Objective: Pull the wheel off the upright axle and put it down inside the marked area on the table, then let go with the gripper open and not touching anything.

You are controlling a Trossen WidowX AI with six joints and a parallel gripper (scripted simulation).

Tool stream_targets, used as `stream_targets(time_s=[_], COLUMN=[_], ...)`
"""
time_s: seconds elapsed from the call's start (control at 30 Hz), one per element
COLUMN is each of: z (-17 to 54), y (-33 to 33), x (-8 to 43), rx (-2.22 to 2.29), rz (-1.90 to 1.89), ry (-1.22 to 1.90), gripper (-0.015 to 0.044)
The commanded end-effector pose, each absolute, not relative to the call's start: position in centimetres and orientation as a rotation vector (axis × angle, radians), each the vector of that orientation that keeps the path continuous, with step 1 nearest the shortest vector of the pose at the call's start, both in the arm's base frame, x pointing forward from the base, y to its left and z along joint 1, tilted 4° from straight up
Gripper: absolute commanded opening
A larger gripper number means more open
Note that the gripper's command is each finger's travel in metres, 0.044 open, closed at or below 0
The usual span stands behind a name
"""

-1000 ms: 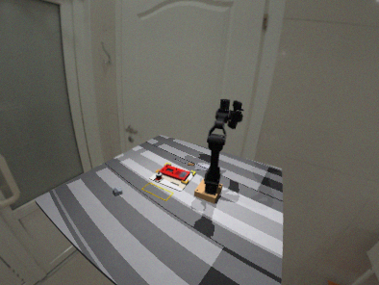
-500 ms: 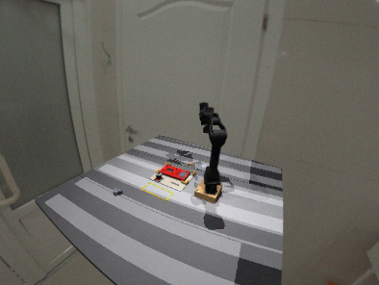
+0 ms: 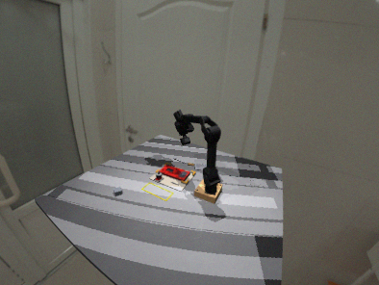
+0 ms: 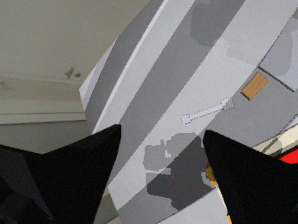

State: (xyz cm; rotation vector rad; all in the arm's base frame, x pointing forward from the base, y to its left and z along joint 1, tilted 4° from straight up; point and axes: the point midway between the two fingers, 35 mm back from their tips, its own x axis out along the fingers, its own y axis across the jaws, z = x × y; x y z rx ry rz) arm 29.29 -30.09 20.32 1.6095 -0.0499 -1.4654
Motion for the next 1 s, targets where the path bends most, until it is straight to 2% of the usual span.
stream_targets(time_s=[0.0,0.23,0.47,0.97], z=[17.8,14.3,12.0,11.2], y=[-24.7,-14.8,-5.0,-4.2], x=[32.8,35.8,35.8,36.5], rx=[1.609,1.552,1.431,1.418], rz=[-1.412,-1.329,-1.262,-1.256], ry=[0.237,0.682,1.086,1.121], gripper=[0.0300,0.0300,0.0300,0.0300])
